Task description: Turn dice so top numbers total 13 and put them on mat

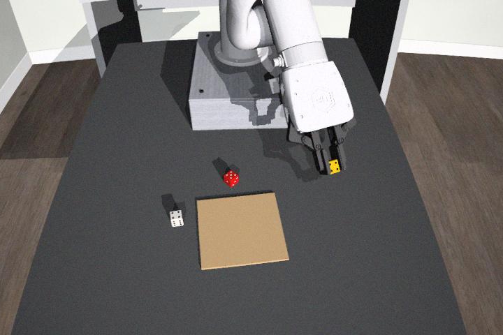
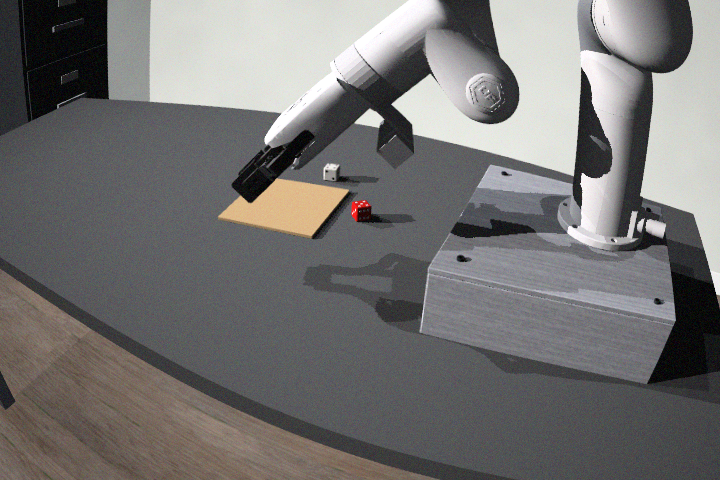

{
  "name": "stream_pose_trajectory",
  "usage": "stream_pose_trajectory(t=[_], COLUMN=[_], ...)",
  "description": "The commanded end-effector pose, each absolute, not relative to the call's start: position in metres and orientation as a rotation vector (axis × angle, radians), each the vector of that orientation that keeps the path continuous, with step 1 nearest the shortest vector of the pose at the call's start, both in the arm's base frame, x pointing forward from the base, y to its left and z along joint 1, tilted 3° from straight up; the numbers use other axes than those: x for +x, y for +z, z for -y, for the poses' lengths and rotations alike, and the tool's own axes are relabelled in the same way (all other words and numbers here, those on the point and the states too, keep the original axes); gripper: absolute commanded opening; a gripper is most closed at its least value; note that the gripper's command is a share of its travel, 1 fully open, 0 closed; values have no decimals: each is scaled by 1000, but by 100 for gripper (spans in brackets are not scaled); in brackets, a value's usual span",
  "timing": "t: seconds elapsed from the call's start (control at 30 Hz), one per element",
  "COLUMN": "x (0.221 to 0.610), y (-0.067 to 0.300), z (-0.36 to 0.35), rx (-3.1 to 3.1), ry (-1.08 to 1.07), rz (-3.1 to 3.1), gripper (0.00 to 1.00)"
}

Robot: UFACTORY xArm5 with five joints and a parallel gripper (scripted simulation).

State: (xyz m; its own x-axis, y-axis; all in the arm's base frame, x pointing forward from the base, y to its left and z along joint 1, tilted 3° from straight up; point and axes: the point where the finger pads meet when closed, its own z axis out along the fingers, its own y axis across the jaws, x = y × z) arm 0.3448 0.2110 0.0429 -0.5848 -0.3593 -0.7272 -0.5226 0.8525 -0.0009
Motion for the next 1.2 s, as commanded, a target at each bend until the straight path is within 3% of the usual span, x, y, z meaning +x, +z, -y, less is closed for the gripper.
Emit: stream_pose_trajectory(t=[0.0, 0.5, 1.17], x=[345, 345, 348], y=[43, 37, -24], z=[-211, -211, -213], rx=[-611, -609, -609], ry=[297, 299, 300], rz=[-2165, -2157, -2157], gripper=[15, 15, 15])
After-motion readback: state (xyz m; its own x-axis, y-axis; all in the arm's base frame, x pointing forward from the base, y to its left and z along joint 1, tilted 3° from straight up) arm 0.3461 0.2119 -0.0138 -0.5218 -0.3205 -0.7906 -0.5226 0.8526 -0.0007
